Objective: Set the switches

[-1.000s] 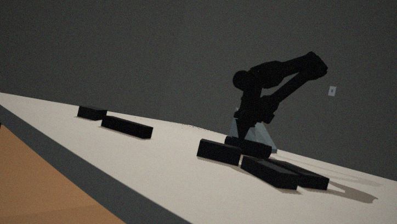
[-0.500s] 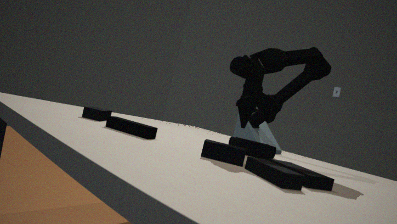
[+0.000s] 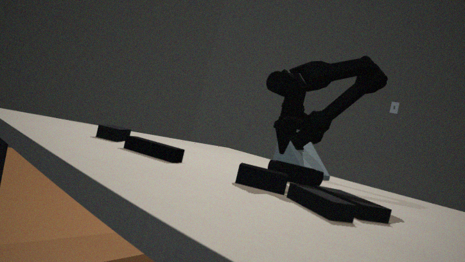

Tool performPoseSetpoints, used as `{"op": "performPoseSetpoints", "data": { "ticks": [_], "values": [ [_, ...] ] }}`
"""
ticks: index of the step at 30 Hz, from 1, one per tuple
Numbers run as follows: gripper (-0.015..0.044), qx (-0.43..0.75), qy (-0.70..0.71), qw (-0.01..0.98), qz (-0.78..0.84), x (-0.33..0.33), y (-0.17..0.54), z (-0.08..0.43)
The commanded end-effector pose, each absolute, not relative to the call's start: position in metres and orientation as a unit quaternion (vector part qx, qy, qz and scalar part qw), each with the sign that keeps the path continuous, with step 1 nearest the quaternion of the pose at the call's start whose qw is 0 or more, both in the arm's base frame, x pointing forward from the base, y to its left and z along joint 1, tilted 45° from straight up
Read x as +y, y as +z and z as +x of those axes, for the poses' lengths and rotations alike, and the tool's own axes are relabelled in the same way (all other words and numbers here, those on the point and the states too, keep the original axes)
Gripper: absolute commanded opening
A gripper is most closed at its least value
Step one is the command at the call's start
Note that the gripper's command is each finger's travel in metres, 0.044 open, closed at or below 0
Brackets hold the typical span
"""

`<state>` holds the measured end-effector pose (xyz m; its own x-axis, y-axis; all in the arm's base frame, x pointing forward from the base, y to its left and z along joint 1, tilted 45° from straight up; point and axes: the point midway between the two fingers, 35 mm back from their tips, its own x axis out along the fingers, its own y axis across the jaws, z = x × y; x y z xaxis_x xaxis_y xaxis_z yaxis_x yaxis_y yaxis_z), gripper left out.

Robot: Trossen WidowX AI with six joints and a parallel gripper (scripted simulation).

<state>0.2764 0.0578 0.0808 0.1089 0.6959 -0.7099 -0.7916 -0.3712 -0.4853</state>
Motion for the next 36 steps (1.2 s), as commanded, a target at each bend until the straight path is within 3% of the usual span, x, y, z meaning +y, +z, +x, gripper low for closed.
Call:
{"op": "performPoseSetpoints", "data": {
  "ticks": [1, 31, 36],
  "values": [
    [0.0000, 0.050, 0.668, 0.558, -0.491, 0.063, 0.075, 0.276],
    [0.0000, 0.049, 0.667, 0.558, -0.491, 0.080, 0.058, 0.279],
    [0.0000, 0.050, 0.667, 0.558, -0.491, 0.050, 0.088, 0.275]
  ]
}}
